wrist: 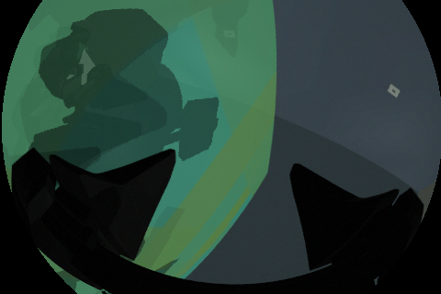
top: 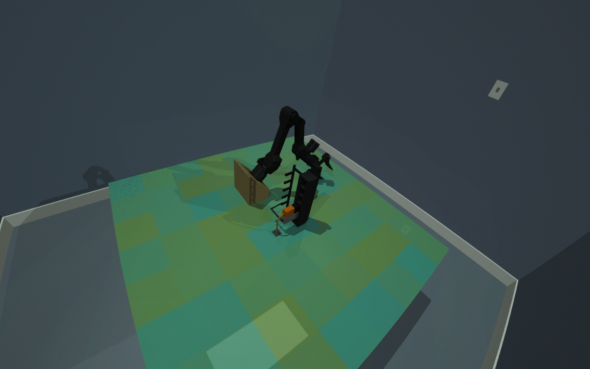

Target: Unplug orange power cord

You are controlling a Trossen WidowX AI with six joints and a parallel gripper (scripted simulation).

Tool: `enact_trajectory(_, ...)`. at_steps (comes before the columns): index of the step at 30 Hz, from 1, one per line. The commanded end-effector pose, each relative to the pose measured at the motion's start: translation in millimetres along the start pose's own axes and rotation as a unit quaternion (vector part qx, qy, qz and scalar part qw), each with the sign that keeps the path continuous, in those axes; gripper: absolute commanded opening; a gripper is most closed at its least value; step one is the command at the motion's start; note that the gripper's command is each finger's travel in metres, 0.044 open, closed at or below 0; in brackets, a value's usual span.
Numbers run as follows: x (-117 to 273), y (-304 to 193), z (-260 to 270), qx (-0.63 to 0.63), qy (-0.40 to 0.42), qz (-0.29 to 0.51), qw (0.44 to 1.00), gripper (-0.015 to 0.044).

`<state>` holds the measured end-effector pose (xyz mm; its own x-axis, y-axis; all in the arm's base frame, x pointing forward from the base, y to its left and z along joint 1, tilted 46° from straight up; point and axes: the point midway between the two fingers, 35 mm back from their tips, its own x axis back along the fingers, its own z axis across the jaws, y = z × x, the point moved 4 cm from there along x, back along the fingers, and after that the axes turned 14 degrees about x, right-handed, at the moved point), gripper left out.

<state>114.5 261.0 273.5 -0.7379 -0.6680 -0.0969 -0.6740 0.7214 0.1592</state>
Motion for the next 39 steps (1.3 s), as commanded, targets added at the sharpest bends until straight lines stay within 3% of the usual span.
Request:
enact_trajectory(1, 0, 0, 0, -0.001, 0.000, -0.001, 1.000, 0.0374)
enact_trajectory(9, -8, 19, -5, -0.071, 0.018, -0.020, 0.997, 0.0164)
enact_trajectory(25, -77, -69, -7, -0.126, 0.042, 0.124, 0.983, 0.0160)
enact_trajectory(39, -105, -171, 2, -0.188, 0.076, 0.243, 0.948, 0.0160)
